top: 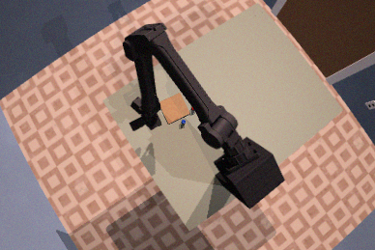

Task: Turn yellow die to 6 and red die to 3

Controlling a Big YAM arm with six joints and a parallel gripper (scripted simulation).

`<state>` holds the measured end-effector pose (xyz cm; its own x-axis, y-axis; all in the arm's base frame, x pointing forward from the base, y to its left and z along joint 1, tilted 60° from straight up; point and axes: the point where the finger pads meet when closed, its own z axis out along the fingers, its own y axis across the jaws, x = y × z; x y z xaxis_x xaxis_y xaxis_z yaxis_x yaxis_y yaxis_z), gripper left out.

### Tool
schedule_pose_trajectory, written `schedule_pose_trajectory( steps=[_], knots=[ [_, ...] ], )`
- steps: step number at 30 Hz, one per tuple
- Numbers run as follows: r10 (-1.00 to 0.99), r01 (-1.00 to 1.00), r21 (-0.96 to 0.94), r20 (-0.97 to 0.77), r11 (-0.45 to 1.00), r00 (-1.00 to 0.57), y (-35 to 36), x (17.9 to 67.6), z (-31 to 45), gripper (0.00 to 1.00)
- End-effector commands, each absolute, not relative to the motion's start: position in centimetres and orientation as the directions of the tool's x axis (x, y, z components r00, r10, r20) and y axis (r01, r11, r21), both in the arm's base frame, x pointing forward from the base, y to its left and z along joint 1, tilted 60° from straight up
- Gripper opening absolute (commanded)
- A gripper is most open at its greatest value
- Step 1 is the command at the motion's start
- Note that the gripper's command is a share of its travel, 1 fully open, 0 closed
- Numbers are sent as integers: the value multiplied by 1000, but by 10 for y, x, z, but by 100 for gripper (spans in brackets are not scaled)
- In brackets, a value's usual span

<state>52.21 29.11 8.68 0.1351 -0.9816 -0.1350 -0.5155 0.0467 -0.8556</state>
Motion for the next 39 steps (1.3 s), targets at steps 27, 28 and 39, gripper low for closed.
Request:
schedule_pose_trajectory(
  steps=[27, 28, 39],
  knots=[
    [-492, -494, -869, -415, -35, 765, 288, 528, 81, 15],
    [-448, -493, -869, -428, -35, 785, 288, 528, 81, 15],
    [-293, -485, -874, -457, -29, 840, 296, 525, 97, 15]
  ],
)
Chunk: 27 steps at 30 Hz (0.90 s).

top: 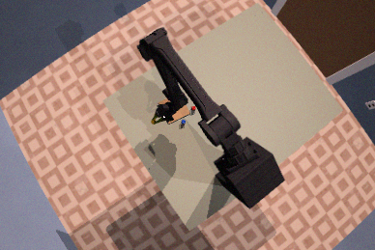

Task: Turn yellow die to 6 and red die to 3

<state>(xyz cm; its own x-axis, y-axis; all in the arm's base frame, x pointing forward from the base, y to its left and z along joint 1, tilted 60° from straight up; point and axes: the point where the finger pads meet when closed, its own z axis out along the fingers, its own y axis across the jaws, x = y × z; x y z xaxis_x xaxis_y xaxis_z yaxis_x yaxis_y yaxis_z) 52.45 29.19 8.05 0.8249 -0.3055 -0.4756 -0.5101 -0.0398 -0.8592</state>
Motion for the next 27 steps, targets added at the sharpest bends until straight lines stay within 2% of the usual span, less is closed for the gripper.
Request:
schedule_pose_trajectory(
  steps=[1, 27],
  knots=[
    [-297, -494, -869, -464, -30, 834, 294, 526, 91, 15],
    [-306, -523, -851, -489, -37, 817, 302, 582, 43, 15]
  ],
)
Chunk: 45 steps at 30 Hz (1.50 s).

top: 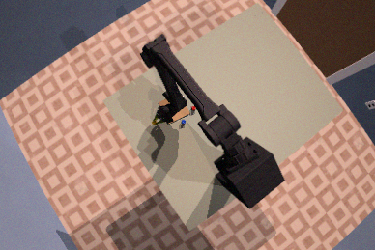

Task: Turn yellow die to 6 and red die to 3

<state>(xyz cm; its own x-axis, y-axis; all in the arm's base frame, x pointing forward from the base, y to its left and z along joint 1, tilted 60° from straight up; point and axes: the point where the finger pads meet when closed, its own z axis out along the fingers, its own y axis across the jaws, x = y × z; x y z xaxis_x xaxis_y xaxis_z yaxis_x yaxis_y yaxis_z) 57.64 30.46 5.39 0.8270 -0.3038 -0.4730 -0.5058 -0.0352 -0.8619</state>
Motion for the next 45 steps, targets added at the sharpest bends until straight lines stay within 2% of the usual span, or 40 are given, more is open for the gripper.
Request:
schedule_pose_trajectory(
  steps=[1, 45],
  knots=[
    [-307, -523, -851, -488, -37, 817, 302, 584, 42, 15],
    [-306, -520, -853, -486, -38, 819, 304, 590, 38, 15]
  ],
)
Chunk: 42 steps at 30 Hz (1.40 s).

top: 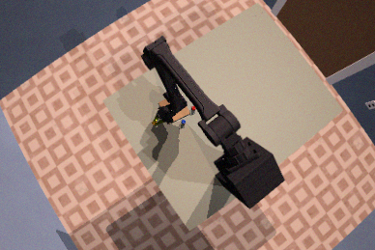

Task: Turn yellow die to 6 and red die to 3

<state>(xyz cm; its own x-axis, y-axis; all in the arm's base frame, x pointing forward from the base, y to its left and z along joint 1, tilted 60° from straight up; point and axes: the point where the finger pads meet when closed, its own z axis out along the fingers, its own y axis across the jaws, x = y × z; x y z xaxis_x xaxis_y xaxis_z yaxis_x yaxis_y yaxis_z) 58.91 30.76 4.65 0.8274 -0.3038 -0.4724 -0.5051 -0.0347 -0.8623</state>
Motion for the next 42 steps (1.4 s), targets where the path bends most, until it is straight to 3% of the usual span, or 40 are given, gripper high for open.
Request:
schedule_pose_trajectory(
  steps=[1, 42],
  knots=[
    [-306, -520, -853, -486, -38, 819, 304, 590, 38, 15],
    [-306, -519, -854, -485, -38, 819, 306, 600, 31, 15]
  ],
)
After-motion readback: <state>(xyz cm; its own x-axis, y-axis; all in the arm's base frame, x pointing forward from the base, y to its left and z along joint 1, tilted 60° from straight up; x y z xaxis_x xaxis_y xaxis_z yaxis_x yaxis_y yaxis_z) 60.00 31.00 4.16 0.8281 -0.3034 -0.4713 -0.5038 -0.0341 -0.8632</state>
